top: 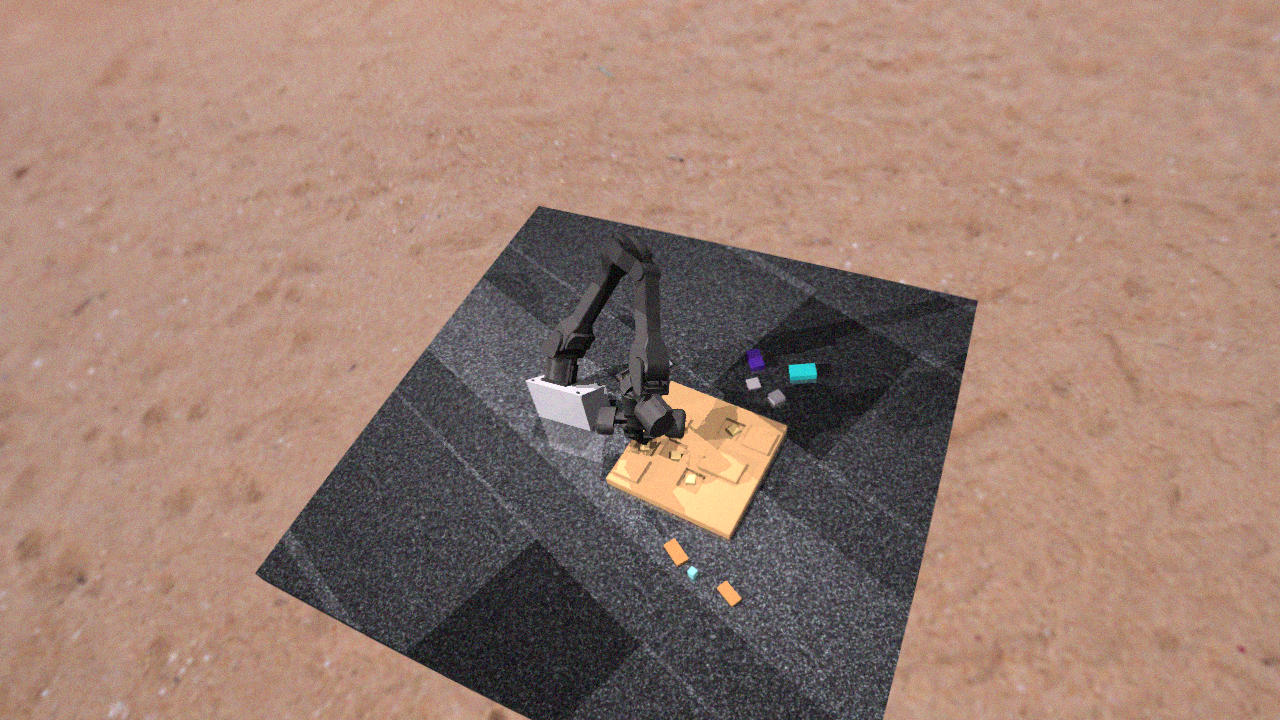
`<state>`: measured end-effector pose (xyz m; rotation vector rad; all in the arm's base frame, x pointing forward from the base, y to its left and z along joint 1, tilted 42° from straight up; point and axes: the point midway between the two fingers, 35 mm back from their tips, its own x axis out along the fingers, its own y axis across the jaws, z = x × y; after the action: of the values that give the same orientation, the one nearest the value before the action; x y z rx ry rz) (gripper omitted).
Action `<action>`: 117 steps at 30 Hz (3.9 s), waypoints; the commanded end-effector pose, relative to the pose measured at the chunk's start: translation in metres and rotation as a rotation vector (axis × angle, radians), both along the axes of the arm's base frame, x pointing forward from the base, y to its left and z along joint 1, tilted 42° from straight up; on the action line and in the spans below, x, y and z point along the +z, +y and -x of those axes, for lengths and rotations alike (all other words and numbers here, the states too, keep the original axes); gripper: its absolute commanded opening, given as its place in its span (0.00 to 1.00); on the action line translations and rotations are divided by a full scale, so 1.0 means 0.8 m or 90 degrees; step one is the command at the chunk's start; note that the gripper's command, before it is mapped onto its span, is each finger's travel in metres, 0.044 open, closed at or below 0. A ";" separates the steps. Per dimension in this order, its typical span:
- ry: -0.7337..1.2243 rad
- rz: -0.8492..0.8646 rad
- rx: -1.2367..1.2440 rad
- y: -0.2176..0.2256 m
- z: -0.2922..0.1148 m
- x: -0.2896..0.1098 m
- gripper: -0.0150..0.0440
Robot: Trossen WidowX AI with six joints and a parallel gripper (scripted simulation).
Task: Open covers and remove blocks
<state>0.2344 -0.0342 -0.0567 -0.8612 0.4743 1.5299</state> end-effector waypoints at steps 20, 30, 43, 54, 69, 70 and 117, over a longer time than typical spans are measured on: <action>-0.018 -0.004 0.023 0.013 0.001 -0.011 0.25; -0.017 -0.004 0.022 0.021 -0.005 -0.009 0.25; -0.016 -0.004 0.020 0.021 -0.005 -0.009 0.25; -0.016 -0.004 0.020 0.021 -0.005 -0.009 0.25; -0.016 -0.004 0.020 0.021 -0.005 -0.009 0.25; -0.016 -0.004 0.020 0.021 -0.005 -0.009 0.25; -0.015 -0.006 0.017 0.007 0.000 0.001 0.25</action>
<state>0.2347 -0.0290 -0.0551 -0.8810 0.4396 1.5448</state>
